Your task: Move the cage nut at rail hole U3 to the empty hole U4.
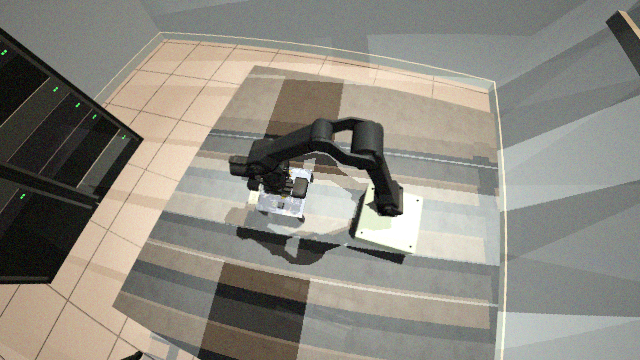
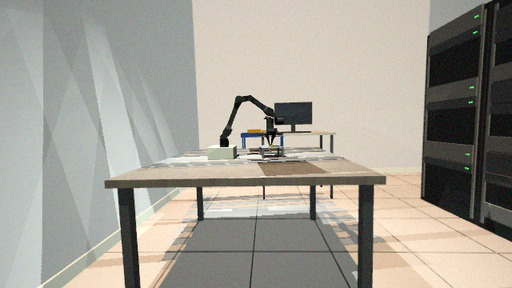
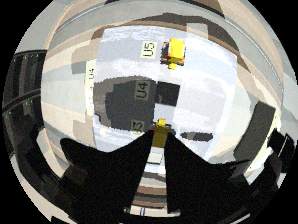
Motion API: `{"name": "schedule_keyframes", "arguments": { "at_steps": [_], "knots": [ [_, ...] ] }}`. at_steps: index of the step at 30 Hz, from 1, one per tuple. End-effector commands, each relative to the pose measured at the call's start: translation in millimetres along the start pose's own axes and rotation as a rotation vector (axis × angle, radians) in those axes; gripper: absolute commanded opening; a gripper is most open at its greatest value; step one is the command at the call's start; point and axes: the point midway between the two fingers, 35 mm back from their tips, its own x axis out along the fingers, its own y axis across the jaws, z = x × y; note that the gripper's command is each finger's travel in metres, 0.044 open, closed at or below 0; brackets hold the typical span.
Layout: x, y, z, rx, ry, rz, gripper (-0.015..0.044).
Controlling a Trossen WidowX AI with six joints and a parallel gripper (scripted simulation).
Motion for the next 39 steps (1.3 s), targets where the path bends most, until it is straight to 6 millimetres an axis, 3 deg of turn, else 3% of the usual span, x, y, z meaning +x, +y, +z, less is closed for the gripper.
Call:
{"name": "schedule_keyframes", "arguments": {
  "at_steps": [1, 39],
  "knots": [
    [0.0, 0.0, 0.0, 0.000, 0.000, 0.000, 0.0038],
    [-0.3, -4.3, 0.5, 0.006, 0.000, 0.001, 0.0038]
  ]
}}
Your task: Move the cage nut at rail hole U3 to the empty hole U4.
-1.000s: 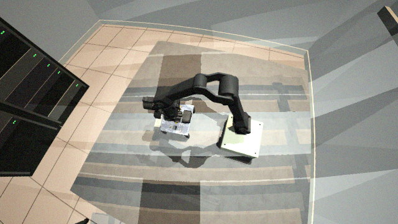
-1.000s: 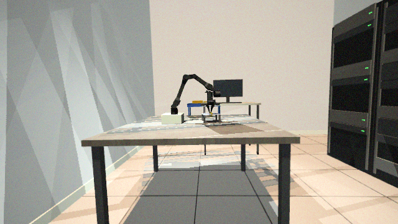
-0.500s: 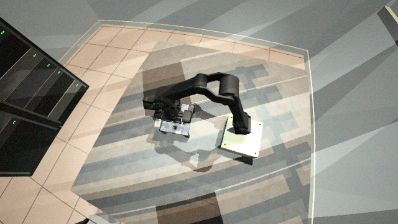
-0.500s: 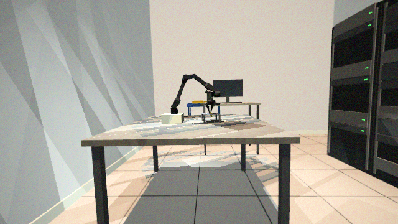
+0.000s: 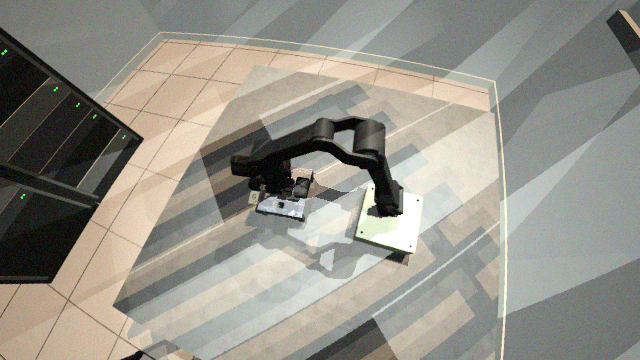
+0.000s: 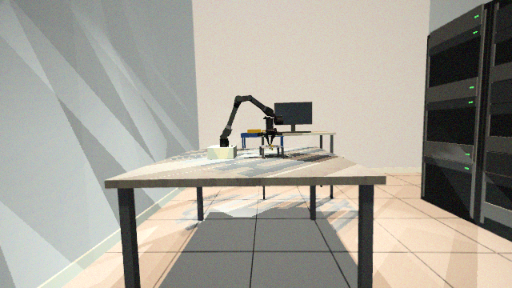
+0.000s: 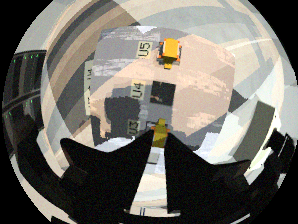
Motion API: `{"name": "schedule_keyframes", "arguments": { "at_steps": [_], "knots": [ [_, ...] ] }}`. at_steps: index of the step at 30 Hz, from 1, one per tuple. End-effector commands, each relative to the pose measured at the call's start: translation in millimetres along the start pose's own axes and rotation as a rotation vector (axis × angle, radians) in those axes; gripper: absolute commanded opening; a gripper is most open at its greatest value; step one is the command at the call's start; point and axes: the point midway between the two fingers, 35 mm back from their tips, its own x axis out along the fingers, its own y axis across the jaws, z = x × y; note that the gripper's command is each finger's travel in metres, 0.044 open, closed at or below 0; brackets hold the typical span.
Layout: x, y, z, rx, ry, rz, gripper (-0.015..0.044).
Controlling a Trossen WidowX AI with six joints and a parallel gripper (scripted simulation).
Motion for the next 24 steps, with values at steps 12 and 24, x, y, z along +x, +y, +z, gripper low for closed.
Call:
{"name": "schedule_keyframes", "arguments": {
  "at_steps": [12, 24],
  "knots": [
    [-1.6, -1.1, 0.1, 0.005, 0.000, 0.002, 0.0038],
    [-1.9, -1.3, 0.1, 0.005, 0.000, 0.008, 0.0038]
  ]
}}
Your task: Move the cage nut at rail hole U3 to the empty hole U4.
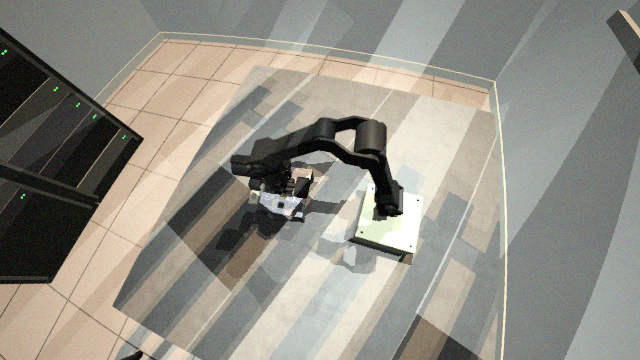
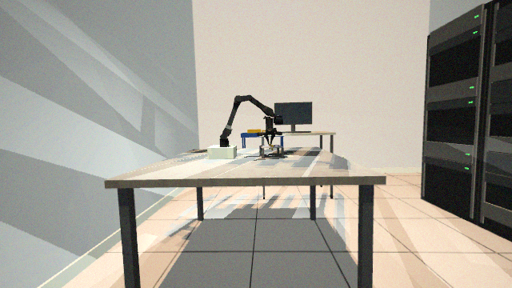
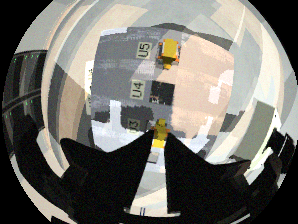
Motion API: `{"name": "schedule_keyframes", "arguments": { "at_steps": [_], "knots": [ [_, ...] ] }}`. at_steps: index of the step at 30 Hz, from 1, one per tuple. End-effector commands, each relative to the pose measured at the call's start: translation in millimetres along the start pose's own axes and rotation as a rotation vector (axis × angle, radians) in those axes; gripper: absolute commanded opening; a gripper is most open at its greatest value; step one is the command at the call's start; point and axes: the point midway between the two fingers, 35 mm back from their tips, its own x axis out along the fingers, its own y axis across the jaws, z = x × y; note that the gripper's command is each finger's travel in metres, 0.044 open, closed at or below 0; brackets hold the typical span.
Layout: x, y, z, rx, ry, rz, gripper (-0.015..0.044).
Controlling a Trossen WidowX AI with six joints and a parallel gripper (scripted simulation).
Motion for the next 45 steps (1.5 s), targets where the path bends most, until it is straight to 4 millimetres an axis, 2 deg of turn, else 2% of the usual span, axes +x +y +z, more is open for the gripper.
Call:
{"name": "schedule_keyframes", "arguments": {
  "at_steps": [1, 45],
  "knots": [
    [-0.1, -0.5, 0.1, 0.005, 0.000, 0.005, 0.0038],
    [0.1, -3.4, -0.2, 0.005, 0.000, 0.066, 0.0038]
  ]
}}
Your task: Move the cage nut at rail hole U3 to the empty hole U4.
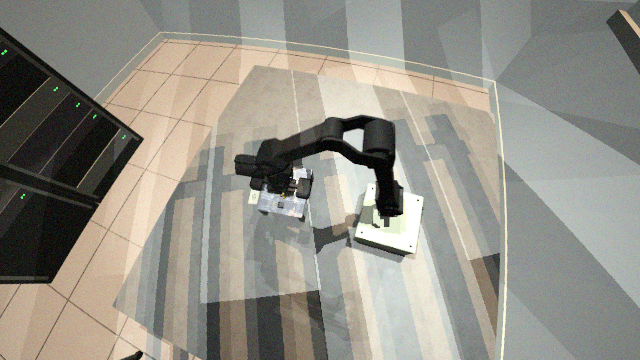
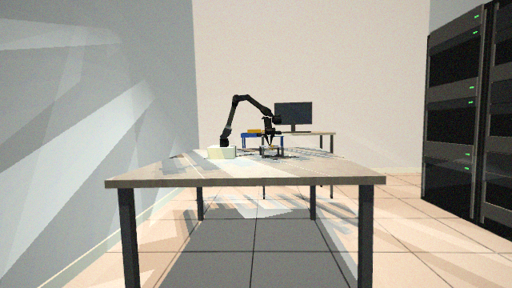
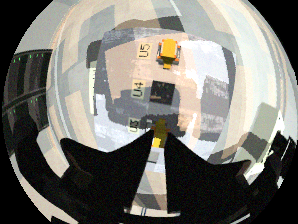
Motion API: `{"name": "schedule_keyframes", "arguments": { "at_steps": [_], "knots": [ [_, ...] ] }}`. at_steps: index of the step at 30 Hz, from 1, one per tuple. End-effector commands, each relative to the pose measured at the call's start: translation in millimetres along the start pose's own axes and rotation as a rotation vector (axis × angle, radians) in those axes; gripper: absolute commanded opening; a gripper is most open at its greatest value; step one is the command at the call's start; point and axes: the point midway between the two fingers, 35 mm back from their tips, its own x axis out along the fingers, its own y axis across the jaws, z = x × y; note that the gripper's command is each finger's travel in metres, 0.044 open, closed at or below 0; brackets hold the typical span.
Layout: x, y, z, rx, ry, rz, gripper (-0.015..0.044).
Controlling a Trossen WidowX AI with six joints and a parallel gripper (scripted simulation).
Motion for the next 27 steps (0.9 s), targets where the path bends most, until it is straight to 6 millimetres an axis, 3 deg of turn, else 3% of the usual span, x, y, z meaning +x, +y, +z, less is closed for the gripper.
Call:
{"name": "schedule_keyframes", "arguments": {
  "at_steps": [1, 27],
  "knots": [
    [0.1, -0.8, 0.0, 0.006, -0.001, 0.004, 0.0038],
    [0.0, -2.2, 0.4, 0.005, 0.001, 0.035, 0.0038]
  ]
}}
